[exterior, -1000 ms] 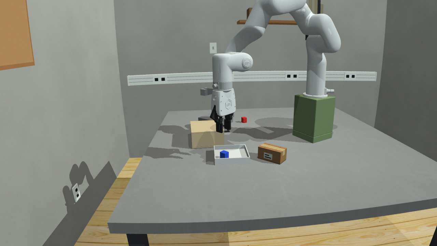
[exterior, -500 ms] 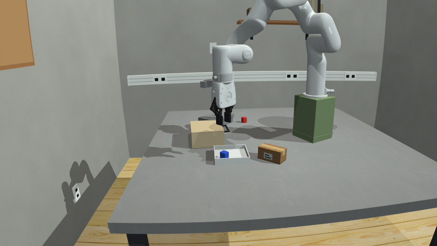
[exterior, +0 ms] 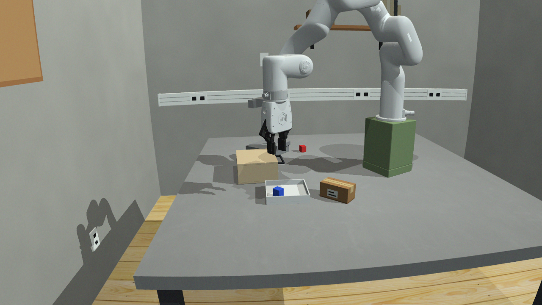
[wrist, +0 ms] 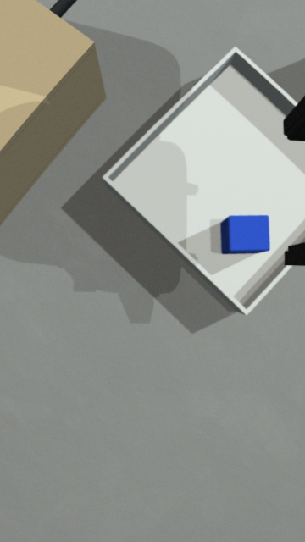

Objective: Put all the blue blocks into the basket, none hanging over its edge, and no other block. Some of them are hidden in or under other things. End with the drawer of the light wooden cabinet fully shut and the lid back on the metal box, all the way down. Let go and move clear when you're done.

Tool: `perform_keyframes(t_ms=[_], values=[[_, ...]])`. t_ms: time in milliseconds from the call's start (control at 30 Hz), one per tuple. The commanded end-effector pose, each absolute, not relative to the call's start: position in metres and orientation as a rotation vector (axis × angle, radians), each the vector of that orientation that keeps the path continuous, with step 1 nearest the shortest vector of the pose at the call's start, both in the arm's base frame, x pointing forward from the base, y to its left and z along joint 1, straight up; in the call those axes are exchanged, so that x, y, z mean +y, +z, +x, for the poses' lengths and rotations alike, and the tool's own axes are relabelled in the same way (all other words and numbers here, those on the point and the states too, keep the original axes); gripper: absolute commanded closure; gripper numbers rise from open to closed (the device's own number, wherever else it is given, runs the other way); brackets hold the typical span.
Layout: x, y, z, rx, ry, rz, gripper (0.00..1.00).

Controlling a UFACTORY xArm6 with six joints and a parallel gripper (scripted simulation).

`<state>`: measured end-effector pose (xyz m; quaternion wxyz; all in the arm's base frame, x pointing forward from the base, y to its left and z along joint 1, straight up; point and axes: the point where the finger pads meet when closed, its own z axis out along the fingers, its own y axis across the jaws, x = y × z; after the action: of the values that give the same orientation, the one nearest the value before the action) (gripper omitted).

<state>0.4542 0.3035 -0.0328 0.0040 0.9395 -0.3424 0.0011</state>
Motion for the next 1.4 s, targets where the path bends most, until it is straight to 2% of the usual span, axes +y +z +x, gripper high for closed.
perform_keyframes(t_ms=[0, 233, 667, 1033, 1367], values=[[0.297, -0.031, 0.462, -1.193, 0.009, 2.902, 0.53], [0.279, -0.031, 0.474, -1.458, 0.009, 2.779, 0.53], [0.200, -0.030, 0.517, -2.191, -0.001, 2.255, 0.53], [0.075, -0.029, 0.556, -2.782, -0.022, 1.486, 0.53], [-0.026, -0.029, 0.565, -3.060, -0.038, 0.794, 0.53]])
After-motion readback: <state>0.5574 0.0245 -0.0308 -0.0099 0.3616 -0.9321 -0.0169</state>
